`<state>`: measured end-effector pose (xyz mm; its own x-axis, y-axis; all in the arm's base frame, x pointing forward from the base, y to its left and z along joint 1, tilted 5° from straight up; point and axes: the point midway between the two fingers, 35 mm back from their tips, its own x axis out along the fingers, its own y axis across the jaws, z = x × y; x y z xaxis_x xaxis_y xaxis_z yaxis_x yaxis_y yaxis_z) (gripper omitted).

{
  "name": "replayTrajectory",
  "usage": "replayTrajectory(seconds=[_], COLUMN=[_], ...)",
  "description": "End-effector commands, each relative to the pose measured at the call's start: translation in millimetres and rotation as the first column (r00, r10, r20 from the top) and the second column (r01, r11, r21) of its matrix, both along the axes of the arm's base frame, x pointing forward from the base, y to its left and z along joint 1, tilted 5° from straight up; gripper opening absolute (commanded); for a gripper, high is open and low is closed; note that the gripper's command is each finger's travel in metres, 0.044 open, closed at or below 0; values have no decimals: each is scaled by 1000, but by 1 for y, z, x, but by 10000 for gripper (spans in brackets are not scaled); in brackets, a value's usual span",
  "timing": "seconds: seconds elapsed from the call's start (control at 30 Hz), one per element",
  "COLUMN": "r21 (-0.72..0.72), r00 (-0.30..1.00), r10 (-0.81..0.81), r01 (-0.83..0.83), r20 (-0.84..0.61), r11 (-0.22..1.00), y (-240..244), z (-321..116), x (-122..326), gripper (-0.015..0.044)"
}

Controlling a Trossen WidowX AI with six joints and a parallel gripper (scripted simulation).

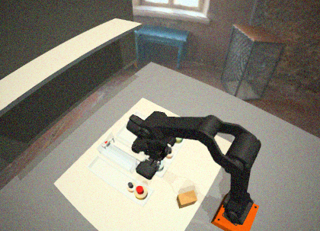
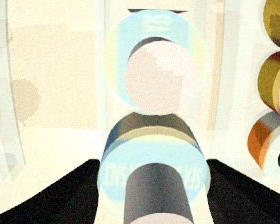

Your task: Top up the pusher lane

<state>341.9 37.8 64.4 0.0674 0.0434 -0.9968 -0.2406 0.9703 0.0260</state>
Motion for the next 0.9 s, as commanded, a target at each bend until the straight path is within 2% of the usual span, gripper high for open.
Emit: replayTrajectory(seconds=[0.0,0.87], r21=[6,6], r00=[1000,1000], r10=[-2,-2], r01=[1,1], r20=[29,29], r11=[1000,1000], y=[2,3], z=[0,-9], x=[8,8], gripper=[0,0])
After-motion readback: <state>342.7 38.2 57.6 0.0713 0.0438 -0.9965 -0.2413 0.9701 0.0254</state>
